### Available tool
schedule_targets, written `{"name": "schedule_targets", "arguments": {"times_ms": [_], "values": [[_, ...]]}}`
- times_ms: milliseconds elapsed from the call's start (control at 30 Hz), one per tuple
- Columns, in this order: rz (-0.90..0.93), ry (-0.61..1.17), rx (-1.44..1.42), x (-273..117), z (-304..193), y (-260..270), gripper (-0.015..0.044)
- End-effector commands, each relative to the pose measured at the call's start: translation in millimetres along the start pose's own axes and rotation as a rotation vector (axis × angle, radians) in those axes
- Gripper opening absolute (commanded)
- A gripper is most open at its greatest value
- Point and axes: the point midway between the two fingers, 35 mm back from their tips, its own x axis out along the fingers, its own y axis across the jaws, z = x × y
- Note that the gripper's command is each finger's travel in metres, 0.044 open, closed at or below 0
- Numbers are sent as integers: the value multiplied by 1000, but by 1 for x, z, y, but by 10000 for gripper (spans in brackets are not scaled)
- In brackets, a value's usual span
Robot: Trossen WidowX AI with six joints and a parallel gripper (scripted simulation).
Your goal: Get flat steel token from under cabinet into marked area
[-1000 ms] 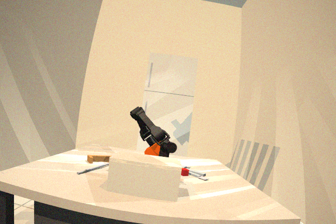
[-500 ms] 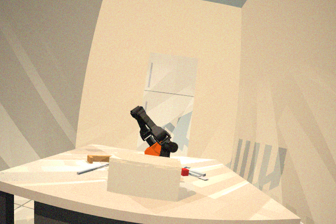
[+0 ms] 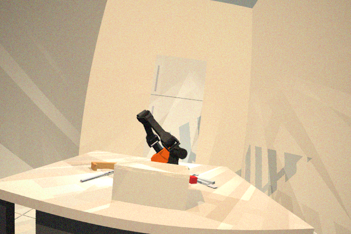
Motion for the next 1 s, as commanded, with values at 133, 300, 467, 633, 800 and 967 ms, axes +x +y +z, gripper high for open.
{"name": "schedule_targets", "arguments": {"times_ms": [133,300,467,633,800,967], "values": [[-3,3,-1,1,-14,0,0],[-3,3,-2,1,-21,1,0],[-3,4,-2,1,-28,1,0],[-3,4,-2,1,-35,2,0],[-2,4,-2,1,-43,2,0],[-2,5,-2,1,-51,3,0]]}}
